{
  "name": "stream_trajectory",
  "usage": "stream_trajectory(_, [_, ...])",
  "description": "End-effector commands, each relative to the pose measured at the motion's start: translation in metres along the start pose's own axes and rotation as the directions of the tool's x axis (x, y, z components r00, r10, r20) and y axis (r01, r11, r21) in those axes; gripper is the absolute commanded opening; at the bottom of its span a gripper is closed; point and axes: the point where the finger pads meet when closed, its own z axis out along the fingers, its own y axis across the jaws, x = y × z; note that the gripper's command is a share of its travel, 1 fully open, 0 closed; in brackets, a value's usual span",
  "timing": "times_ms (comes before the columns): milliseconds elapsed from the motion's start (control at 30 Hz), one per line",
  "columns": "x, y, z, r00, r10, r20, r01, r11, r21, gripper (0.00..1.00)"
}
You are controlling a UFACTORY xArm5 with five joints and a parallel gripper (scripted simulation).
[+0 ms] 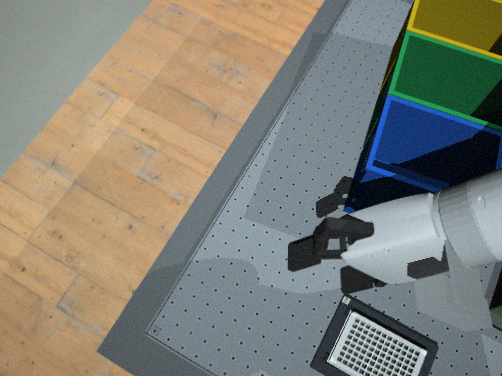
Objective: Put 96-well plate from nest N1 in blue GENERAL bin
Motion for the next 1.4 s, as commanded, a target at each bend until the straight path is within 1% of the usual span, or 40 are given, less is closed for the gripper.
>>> stream_trajectory(0, [0.000,0.002,0.000,1.000,0.000,-0.001,0.000,1.000,-0.003,1.00])
stream_trajectory(533, [0.000,0.002,0.000,1.000,0.000,-0.001,0.000,1.000,-0.003,1.00])
stream_trajectory(633, [-0.013,0.008,0.001,0.995,0.091,0.028,-0.092,0.995,0.025,1.00])
stream_trajectory(767, [-0.030,0.013,0.001,0.978,0.200,0.068,-0.204,0.977,0.056,1.00])
stream_trajectory(867, [-0.044,0.016,0.000,0.953,0.285,0.104,-0.293,0.953,0.075,1.00])
stream_trajectory(900, [-0.045,0.017,-0.001,0.949,0.296,0.109,-0.305,0.949,0.078,1.00])
stream_trajectory(1000, [-0.060,0.020,-0.003,0.914,0.377,0.148,-0.392,0.915,0.091,1.00])
stream_trajectory(1100, [-0.061,0.020,-0.003,0.909,0.388,0.153,-0.404,0.910,0.093,1.00])
stream_trajectory(1233, [-0.080,0.023,-0.009,0.848,0.488,0.207,-0.515,0.851,0.101,1.00])
stream_trajectory(1367, [-0.096,0.026,-0.015,0.775,0.576,0.260,-0.615,0.782,0.099,1.00])
